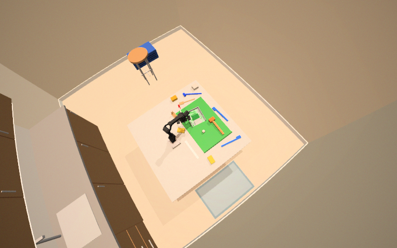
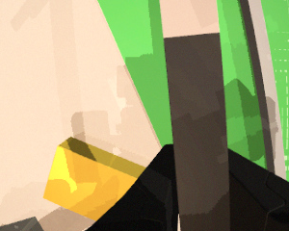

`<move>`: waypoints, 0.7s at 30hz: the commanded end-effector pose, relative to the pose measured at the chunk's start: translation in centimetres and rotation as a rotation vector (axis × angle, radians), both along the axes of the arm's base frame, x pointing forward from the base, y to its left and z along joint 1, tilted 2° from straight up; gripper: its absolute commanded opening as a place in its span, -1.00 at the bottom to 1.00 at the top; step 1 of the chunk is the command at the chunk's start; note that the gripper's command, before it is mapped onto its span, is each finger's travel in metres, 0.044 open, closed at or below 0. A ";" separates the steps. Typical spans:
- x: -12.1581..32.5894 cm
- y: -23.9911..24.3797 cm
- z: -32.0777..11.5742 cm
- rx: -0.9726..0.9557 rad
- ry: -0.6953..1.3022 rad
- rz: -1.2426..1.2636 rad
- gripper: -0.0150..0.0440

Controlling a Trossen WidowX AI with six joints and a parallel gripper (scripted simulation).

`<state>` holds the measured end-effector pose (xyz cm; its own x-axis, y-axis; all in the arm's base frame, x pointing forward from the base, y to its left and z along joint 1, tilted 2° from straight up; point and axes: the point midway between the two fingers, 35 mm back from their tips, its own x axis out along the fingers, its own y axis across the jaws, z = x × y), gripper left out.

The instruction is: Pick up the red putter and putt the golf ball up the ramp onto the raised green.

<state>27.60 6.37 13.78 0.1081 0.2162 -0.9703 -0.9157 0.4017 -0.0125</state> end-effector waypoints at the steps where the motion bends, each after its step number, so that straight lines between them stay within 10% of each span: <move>1: 0.1 -1.9 0.1 -0.002 0.006 -0.096 -0.49; 21: -1.3 -11.5 0.4 -0.017 0.067 -0.595 -0.49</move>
